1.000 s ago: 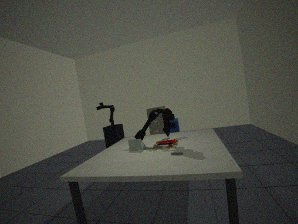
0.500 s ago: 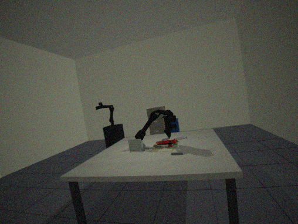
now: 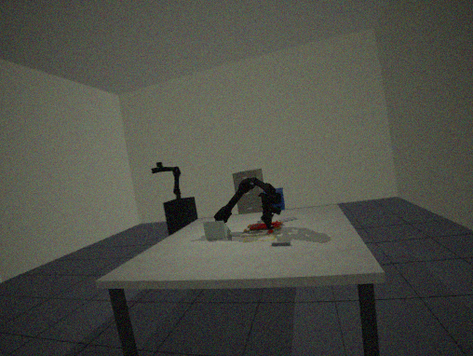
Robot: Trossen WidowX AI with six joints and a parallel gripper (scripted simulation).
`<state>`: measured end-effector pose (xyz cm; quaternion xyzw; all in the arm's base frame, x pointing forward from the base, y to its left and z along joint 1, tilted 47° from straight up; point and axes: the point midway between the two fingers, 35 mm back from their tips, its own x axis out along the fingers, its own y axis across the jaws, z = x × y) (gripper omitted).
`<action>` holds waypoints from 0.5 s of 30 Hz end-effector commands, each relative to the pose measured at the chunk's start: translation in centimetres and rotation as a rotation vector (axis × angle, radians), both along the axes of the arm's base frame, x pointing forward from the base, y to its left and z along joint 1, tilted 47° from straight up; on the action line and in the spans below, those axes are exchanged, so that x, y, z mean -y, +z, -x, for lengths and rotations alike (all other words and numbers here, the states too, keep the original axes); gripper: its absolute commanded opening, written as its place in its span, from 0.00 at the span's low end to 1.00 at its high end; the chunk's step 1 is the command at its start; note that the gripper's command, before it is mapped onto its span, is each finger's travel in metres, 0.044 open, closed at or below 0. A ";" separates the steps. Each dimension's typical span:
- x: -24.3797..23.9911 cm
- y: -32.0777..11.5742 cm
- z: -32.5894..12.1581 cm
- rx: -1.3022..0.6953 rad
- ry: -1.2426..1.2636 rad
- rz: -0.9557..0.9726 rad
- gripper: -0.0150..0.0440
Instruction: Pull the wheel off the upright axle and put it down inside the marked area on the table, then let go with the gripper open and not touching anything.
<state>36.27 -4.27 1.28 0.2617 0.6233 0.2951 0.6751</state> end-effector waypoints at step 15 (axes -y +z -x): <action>0.0 0.0 0.0 0.000 0.000 0.000 0.43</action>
